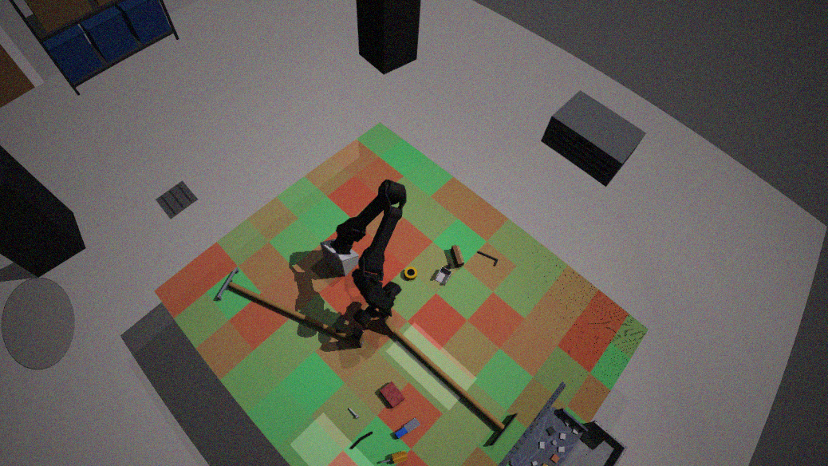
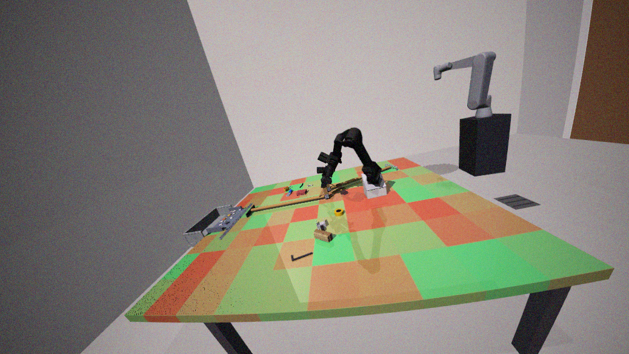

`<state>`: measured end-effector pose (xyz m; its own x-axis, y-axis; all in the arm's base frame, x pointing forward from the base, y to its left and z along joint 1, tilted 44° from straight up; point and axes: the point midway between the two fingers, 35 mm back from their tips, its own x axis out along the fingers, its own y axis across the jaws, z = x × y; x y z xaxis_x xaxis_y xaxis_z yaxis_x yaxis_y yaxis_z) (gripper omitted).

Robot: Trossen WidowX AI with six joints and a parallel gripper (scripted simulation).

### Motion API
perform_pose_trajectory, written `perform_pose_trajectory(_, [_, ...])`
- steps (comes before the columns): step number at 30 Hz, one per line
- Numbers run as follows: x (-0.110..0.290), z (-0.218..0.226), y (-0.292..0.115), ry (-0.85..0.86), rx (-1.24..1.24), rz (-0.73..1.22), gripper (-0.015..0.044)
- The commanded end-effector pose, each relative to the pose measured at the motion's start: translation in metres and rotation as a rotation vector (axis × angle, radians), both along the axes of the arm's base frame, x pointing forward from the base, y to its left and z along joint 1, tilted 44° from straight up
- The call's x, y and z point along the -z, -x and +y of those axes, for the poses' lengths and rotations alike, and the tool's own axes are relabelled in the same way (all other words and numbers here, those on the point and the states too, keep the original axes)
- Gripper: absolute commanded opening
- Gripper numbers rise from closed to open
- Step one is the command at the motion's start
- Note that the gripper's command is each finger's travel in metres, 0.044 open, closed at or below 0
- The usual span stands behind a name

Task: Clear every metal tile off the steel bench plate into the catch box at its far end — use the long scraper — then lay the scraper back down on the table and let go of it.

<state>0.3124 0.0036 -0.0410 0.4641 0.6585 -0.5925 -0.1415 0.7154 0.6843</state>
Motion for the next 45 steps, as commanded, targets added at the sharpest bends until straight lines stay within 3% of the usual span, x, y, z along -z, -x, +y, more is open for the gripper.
perform_pose_trajectory(1, [-0.002,-0.004,0.01,0.002,0.002,-0.009,0.0])
perform_pose_trajectory(19, [-0.007,-0.001,0.028,0.001,0.007,-0.001,0.0])
perform_pose_trajectory(45, [-0.008,0.003,-0.003,0.005,0.007,0.001,0.0])
